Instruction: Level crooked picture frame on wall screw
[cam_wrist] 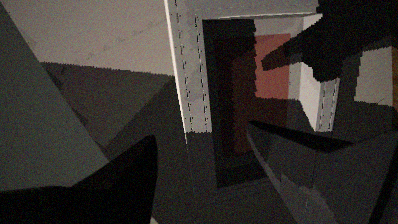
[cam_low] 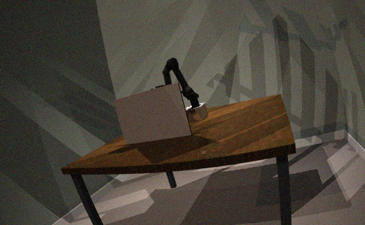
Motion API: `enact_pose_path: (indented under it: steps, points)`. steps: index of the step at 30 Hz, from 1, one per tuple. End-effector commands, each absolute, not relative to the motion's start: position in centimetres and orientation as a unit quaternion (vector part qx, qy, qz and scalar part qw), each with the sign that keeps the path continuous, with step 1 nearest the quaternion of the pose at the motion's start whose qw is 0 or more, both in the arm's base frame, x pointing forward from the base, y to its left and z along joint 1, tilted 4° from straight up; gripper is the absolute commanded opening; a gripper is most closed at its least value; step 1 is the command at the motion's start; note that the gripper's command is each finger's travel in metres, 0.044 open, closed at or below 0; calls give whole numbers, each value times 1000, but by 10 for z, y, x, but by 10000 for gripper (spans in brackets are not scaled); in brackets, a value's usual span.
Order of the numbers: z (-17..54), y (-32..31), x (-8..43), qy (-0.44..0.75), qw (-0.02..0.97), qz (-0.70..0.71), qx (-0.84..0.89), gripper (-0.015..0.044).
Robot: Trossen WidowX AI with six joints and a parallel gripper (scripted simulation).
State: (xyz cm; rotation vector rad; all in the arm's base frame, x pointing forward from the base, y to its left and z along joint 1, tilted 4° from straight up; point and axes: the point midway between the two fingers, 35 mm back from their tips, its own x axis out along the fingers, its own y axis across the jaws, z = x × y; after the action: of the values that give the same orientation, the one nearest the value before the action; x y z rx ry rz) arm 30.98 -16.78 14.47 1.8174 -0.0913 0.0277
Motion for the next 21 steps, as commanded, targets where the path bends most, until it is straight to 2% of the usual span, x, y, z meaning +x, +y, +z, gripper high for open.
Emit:
enact_pose_path:
  steps: [1,21]
  points:
    - [146,-169,311,-42,616,12,786,260]
    - [149,-171,341,-43,616,13,786,260]
